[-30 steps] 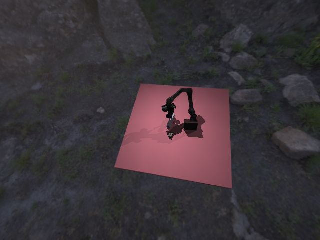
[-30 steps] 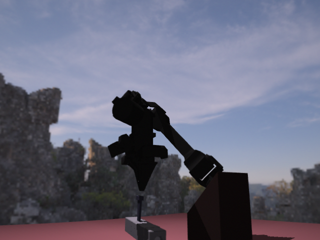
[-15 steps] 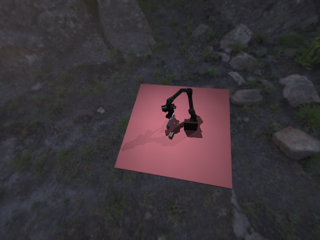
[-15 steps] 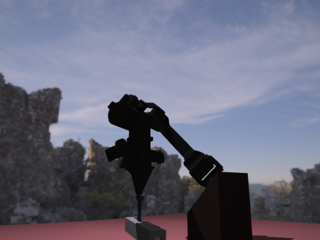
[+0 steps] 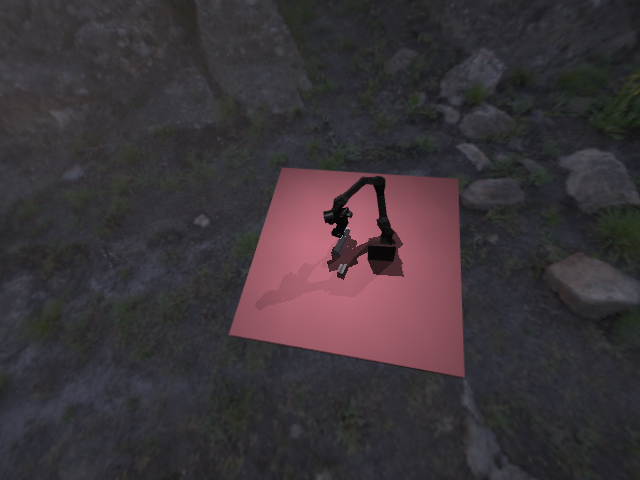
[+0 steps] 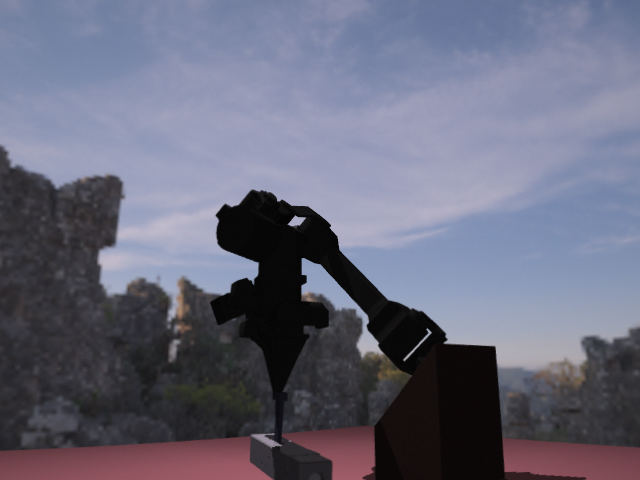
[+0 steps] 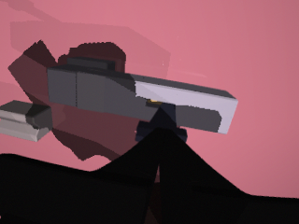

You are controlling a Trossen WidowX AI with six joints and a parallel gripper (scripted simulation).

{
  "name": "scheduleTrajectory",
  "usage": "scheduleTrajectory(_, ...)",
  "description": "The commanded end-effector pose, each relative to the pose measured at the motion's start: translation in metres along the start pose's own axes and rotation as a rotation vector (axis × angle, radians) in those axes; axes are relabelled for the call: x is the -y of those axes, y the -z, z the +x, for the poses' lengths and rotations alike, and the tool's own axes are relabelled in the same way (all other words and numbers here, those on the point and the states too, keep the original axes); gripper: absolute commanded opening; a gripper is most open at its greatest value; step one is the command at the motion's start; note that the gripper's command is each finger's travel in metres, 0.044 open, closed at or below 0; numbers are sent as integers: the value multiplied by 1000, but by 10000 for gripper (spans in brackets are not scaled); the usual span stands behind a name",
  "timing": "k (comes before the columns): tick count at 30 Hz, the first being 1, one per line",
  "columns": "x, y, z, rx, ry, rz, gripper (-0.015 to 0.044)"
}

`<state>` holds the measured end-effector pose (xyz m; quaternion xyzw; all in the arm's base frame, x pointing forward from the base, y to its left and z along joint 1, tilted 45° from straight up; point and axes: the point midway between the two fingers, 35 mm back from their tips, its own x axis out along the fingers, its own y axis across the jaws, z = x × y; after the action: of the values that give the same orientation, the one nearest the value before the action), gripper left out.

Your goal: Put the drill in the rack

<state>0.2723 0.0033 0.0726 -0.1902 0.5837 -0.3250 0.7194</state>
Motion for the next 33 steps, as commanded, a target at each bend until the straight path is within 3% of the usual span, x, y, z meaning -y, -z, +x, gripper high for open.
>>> scheduleTrajectory(1, 2, 5, 3, -7, 11, -6, 0)
scheduleTrajectory(33, 1, 6, 7, -7, 11, -6, 0)
